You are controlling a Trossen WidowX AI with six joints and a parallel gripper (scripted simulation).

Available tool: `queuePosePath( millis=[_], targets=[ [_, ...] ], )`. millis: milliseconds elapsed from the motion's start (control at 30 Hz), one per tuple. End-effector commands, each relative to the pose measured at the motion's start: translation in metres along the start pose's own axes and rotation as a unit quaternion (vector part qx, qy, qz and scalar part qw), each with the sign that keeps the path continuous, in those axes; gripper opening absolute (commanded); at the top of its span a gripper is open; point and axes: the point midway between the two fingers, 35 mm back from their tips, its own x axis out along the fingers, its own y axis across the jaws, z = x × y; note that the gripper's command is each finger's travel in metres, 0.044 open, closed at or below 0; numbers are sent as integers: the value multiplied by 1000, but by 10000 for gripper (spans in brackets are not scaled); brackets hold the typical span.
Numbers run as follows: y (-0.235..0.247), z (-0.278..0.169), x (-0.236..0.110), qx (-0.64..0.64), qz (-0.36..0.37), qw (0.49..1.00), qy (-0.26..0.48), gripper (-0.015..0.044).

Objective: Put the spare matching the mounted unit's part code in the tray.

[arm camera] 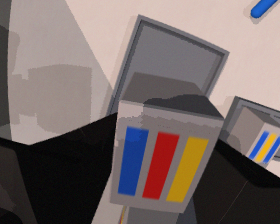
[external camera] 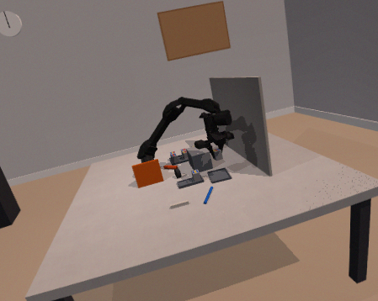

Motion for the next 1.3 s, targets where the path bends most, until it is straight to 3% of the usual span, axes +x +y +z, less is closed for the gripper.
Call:
queuePosePath(
  millis=[0,1267],
  targets=[
    [-1,-1,5,4,0,1000,5,0],
    [-2,-2,35,3,-2,1000,8,0]
  ],
)
